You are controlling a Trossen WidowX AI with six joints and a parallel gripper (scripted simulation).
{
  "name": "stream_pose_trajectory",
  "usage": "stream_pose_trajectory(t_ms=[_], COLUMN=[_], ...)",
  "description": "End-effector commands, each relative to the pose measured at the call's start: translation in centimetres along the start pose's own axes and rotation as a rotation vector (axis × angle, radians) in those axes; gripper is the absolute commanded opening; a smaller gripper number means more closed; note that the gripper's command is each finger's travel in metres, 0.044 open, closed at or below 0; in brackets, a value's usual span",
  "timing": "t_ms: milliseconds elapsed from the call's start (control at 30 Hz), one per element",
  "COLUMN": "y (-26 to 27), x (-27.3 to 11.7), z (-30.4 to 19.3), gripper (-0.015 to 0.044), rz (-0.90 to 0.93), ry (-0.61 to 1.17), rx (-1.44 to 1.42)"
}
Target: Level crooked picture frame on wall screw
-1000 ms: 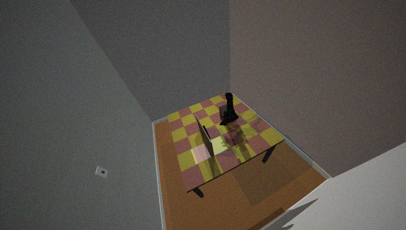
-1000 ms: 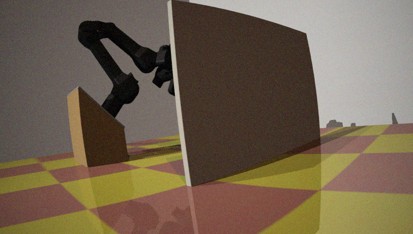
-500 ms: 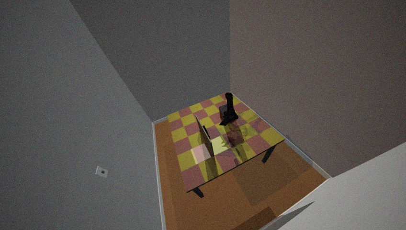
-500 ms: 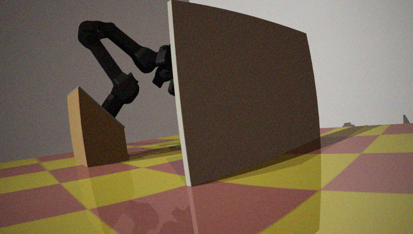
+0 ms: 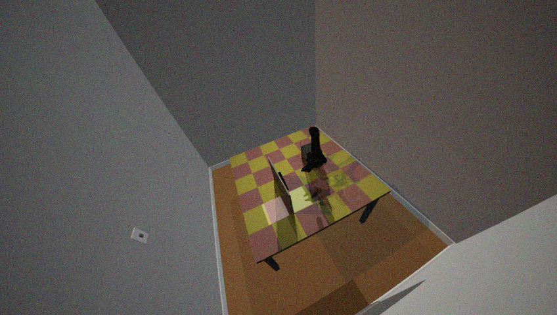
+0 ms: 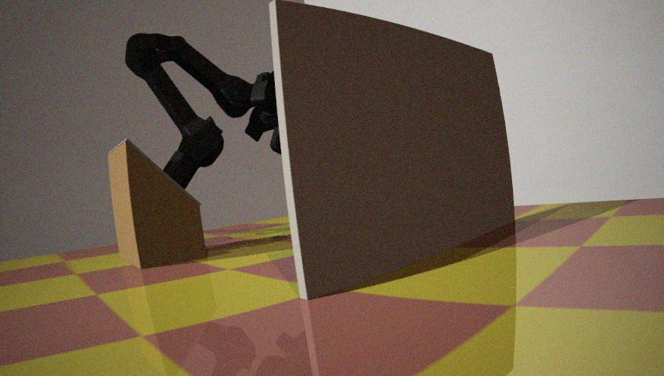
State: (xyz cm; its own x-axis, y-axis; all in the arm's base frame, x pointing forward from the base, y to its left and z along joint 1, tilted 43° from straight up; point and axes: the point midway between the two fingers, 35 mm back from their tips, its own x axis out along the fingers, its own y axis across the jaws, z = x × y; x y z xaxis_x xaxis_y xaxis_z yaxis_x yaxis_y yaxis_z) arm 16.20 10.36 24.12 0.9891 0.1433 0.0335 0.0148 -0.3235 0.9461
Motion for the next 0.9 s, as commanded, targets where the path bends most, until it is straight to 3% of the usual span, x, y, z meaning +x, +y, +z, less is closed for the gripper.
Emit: stream_pose_trajectory(t_ms=[0,367,700,867], y=[0.0,-0.2,-3.5,-3.8], x=[0.0,0.3,6.6,7.0], z=[-0.1,-0.3,-1.7,-1.6], gripper=[0.026,0.026,0.026,0.026], rz=[0.0,0.002,0.007,0.006], ry=[0.003,0.001,0.006,0.006], rx=[0.009,0.001,0.005,0.005])
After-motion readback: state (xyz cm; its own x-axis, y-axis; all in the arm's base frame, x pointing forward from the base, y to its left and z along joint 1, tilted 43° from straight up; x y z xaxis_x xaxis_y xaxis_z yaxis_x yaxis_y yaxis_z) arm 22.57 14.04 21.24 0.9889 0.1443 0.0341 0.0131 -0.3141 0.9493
